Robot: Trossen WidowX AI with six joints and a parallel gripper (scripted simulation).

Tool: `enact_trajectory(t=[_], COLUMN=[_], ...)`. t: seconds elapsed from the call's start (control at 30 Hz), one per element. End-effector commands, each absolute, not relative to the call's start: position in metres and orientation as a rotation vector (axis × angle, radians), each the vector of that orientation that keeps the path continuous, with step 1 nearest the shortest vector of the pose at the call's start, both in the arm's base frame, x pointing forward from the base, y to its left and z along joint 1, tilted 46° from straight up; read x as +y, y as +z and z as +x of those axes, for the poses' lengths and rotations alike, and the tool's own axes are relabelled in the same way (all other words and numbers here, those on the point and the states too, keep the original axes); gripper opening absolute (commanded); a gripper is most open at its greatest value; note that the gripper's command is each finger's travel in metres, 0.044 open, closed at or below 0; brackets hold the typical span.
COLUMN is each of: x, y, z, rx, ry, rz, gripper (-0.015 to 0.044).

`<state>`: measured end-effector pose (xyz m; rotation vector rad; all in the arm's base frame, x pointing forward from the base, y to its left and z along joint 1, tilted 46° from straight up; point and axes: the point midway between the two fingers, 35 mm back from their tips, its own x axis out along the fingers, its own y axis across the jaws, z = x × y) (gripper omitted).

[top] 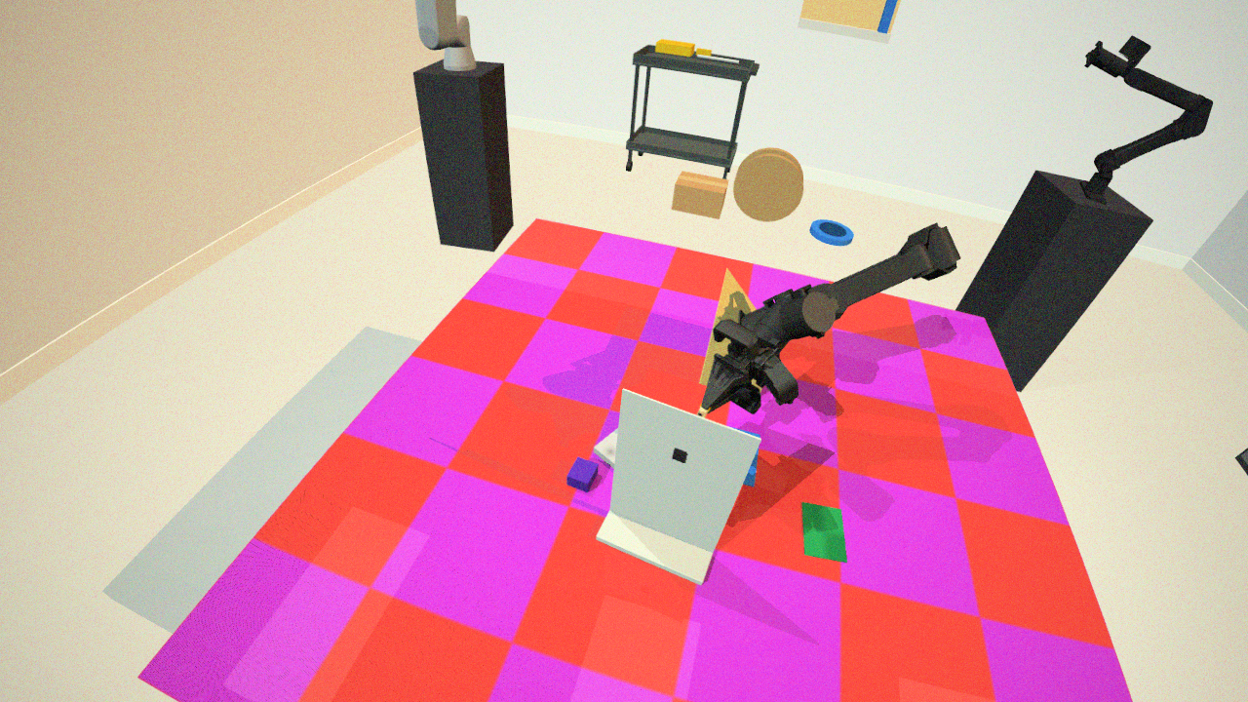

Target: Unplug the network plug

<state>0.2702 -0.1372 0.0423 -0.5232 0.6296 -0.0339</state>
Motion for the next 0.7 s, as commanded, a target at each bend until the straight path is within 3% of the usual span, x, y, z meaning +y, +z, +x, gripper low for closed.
enact_trajectory(t=[0.0,0.67], x=[-0.124,-0.065], y=[0.038,0.020], z=[0.271,0.247], rx=[0.667,0.896], ry=[0.023,0.256], rz=[-0.476,-0.294], gripper=[0.0000,0.0000])
